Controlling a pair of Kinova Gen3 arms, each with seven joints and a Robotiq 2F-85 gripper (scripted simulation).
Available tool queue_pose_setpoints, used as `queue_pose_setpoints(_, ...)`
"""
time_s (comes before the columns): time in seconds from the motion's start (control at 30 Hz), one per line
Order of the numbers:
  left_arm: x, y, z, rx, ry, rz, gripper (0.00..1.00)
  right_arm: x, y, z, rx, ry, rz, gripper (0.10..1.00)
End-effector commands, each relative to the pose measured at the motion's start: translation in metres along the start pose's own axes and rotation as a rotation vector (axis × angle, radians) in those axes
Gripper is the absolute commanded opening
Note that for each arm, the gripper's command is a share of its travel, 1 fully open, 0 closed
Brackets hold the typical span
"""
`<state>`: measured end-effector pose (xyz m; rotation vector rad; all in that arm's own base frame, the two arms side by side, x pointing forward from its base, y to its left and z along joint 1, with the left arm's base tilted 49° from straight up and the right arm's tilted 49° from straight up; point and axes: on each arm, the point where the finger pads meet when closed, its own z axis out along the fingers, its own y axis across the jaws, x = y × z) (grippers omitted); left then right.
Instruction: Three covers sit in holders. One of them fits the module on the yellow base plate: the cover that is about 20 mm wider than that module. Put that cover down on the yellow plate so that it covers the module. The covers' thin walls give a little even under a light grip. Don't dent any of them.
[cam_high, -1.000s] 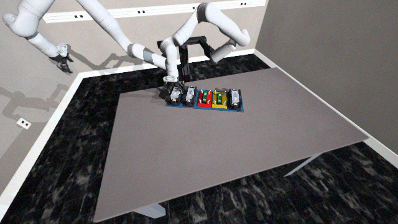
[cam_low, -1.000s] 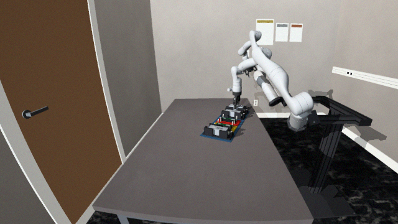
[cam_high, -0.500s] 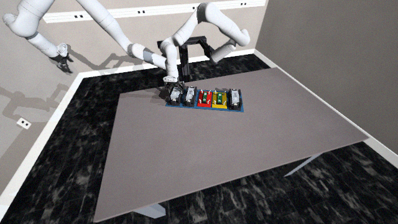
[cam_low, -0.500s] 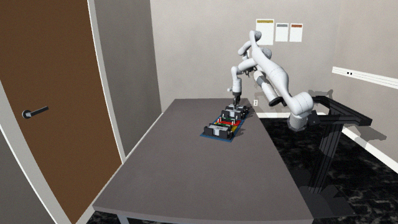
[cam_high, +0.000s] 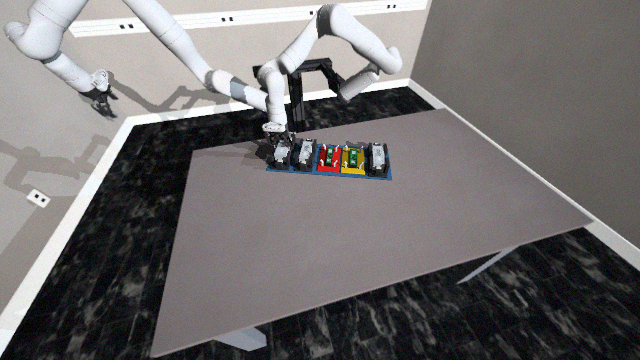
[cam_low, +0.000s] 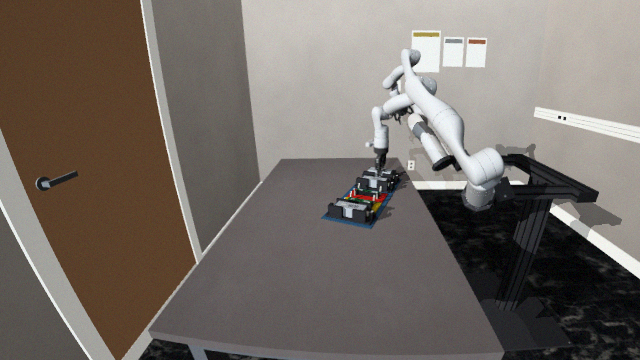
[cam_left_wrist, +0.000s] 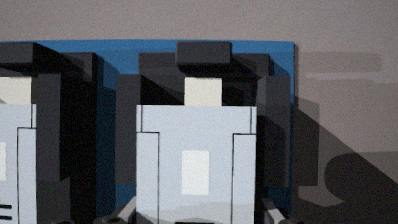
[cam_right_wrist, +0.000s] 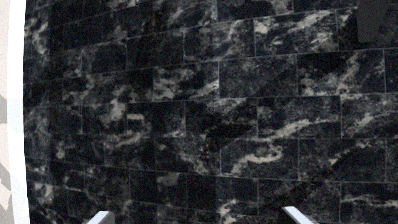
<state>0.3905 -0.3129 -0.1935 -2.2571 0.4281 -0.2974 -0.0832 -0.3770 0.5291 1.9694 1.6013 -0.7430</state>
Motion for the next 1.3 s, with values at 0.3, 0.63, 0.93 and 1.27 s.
queue_pose_setpoints(0.3, 0.0006, 0.0007, -0.0017, -0.002, 0.002, 0.000, 0.696, -0.0003, -0.0004, -0.0004, 0.000, -0.001, 0.001, 0.999)
queue_pose_setpoints(0.63, 0.0006, 0.0007, -0.0017, -0.002, 0.002, 0.000, 0.001, -0.0003, -0.0004, -0.0004, 0.000, -0.001, 0.001, 0.999)
queue_pose_setpoints(0.93, 0.0006, 0.0007, -0.0017, -0.002, 0.002, 0.000, 0.001, -0.0003, -0.0004, -0.0004, 0.000, -0.001, 0.001, 0.999)
queue_pose_setpoints(1.27, 0.0011, -0.0014, -0.0020, 0.002, 0.001, -0.001, 0.001, -0.0003, -0.0004, -0.0004, 0.000, -0.001, 0.001, 0.999)
